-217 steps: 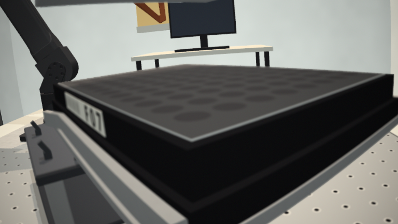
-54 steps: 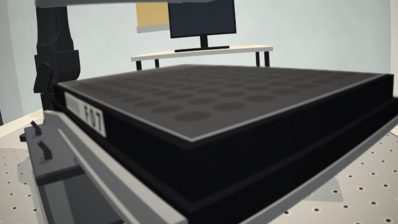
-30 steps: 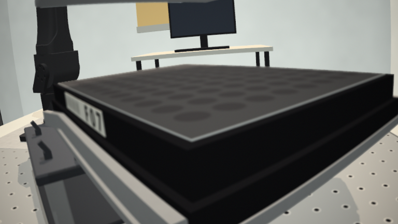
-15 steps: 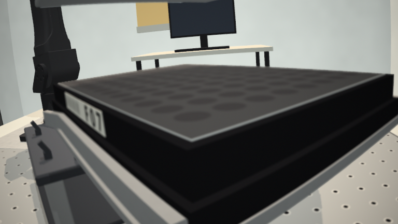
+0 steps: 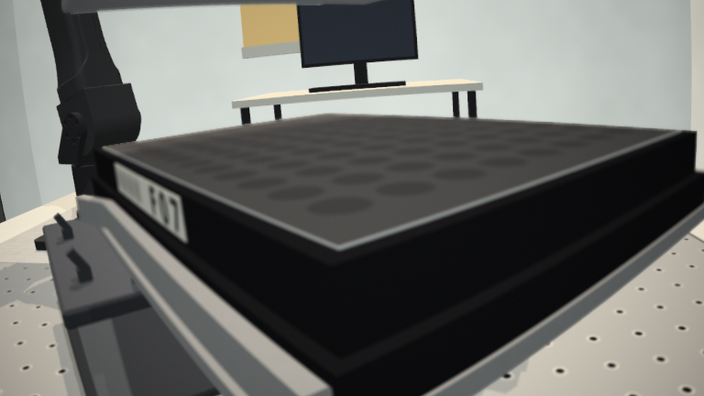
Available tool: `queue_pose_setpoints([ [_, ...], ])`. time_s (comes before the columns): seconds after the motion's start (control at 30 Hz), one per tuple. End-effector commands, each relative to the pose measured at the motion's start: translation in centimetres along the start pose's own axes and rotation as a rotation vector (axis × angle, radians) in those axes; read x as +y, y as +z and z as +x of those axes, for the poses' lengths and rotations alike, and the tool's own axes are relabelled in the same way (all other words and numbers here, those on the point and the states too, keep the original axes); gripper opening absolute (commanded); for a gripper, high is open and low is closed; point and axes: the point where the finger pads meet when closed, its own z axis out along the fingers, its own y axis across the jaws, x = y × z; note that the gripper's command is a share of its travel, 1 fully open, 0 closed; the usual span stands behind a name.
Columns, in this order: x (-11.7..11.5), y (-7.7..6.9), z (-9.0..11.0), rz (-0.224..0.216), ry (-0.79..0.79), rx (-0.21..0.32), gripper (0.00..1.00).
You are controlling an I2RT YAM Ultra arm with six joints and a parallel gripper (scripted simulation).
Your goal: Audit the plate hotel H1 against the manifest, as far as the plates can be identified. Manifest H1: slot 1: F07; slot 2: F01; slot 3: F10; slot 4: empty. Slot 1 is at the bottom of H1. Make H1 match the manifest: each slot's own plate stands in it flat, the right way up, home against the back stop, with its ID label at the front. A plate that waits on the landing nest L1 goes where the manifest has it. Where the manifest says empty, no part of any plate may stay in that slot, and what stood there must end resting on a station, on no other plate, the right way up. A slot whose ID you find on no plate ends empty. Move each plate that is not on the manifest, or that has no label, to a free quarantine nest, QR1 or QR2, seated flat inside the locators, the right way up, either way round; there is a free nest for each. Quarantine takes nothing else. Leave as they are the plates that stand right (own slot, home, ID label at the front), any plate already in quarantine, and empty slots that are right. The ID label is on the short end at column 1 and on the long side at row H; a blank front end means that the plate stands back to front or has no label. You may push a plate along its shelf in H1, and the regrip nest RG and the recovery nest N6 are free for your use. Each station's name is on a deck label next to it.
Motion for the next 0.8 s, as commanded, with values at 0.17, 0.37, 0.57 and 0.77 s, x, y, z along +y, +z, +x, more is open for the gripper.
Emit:
queue_pose_setpoints([
  [0.17, -0.31, -0.84, -1.51, 0.056, 0.096, -0.161, 0.0],
  [0.37, -0.31, -0.83, -1.5, 0.088, 0.156, -0.236, 0.0],
  [0.57, -0.32, -0.83, -1.49, 0.119, 0.216, -0.31, 0.0],
  [0.77, -0.32, -0.83, -1.49, 0.14, 0.255, -0.359, 0.0],
])
